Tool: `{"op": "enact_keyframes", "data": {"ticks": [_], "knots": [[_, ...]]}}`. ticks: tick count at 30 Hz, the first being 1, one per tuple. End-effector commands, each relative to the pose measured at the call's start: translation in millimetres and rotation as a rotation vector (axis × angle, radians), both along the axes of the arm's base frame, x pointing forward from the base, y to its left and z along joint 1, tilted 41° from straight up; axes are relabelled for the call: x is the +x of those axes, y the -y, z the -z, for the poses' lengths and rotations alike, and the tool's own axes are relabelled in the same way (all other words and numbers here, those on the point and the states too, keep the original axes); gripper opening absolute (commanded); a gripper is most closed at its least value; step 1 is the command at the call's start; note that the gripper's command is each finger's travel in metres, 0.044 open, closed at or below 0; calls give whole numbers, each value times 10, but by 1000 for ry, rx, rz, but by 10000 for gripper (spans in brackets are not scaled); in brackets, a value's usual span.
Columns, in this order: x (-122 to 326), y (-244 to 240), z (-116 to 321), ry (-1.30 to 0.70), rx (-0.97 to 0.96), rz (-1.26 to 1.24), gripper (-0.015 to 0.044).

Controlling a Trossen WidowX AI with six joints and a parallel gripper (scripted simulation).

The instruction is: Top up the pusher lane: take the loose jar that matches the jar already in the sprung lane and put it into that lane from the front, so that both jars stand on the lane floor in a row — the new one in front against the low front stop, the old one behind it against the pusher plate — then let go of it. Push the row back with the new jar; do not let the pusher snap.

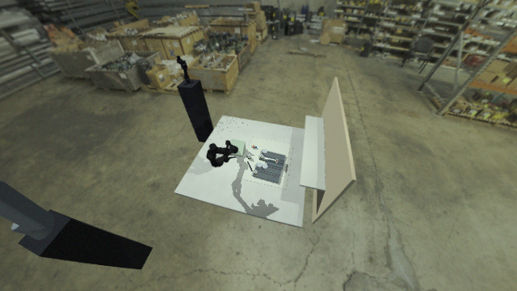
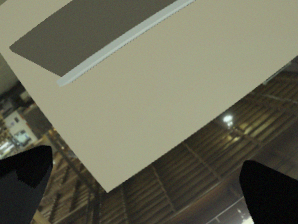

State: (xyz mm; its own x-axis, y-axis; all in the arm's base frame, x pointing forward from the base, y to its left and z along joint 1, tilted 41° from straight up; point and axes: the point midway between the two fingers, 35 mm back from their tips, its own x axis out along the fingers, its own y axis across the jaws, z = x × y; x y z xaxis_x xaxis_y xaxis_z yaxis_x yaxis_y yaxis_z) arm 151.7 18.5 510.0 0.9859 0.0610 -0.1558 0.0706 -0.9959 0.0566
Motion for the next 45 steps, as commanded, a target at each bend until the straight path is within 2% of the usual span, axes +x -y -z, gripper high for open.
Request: {"op": "enact_keyframes", "data": {"ticks": [1,7,11,20,25,35,45], "knots": [[4,-12,9,-3,3,1,426],[128,-290,252,-81,85,38,440],[268,-541,492,-161,222,89,440],[646,-914,1348,-335,661,407,440],[837,-923,1985,-360,959,720,440],[937,-707,2908,-212,1353,1238,440],[772,-330,3719,206,1648,1732,440]]}}
